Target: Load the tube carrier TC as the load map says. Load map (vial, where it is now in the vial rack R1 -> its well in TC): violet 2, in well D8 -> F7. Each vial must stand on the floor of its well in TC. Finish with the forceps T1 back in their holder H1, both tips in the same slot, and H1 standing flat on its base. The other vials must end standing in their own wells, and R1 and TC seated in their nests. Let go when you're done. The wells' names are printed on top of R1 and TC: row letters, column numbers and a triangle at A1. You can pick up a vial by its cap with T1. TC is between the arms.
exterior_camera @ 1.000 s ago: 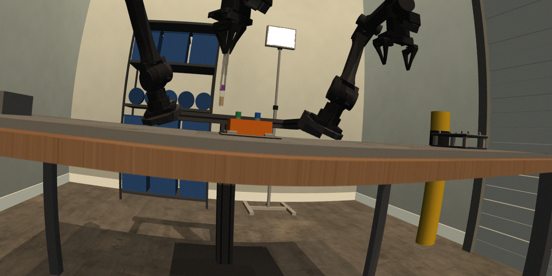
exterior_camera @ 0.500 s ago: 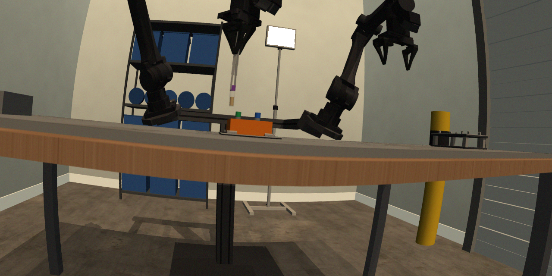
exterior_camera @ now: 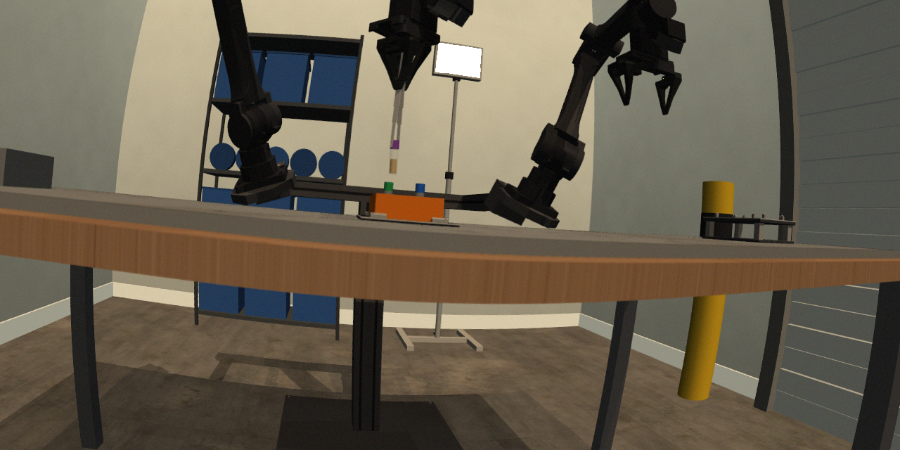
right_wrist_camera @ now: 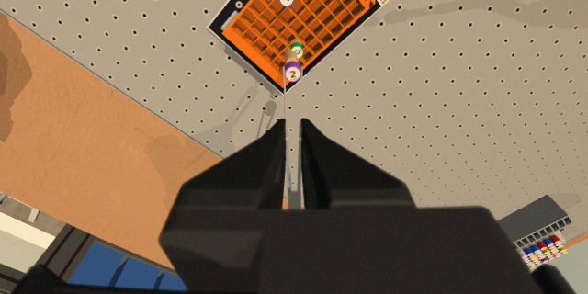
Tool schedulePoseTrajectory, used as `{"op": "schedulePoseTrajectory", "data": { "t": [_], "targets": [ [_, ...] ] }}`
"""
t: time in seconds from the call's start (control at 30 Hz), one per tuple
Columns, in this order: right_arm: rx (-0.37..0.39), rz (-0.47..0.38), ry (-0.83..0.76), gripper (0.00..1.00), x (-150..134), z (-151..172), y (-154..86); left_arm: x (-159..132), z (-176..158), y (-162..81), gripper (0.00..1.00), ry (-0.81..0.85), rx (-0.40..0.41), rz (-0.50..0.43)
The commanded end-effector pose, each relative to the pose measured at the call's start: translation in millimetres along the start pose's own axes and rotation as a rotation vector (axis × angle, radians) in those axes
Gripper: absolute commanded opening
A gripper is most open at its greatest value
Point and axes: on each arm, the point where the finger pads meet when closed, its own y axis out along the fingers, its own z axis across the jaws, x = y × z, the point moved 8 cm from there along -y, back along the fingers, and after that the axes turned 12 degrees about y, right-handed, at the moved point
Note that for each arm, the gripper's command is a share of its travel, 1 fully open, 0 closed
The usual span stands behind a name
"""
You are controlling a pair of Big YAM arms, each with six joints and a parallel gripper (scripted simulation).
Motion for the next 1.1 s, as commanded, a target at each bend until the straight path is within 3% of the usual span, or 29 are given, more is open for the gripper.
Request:
{"op": "schedulePoseTrajectory", "data": {
  "t": [0.0, 0.03, 0.13, 1.07],
  "targets": [
    [0.008, -0.027, 0.013, 0.09, 13.9, 8.5, -13.1, 6.0, 4.2, -10.4, 1.0, -0.017, 0.001, -0.029],
    [-0.003, 0.002, 0.014, 0.09, 8.2, 6.1, -1.4, 6.0, 4.2, -10.4, 1.0, -0.017, 0.001, -0.029],
    [0.009, -0.027, 0.013, 0.09, 16.4, 15.0, -13.0, 6.0, 4.2, -10.4, 1.0, -0.017, 0.001, -0.029],
    [0.017, -0.025, 0.019, 0.09, 35.9, 62.4, -11.5, 6.0, 4.2, -10.4, 1.0, -0.017, 0.001, -0.029]
  ]
}}
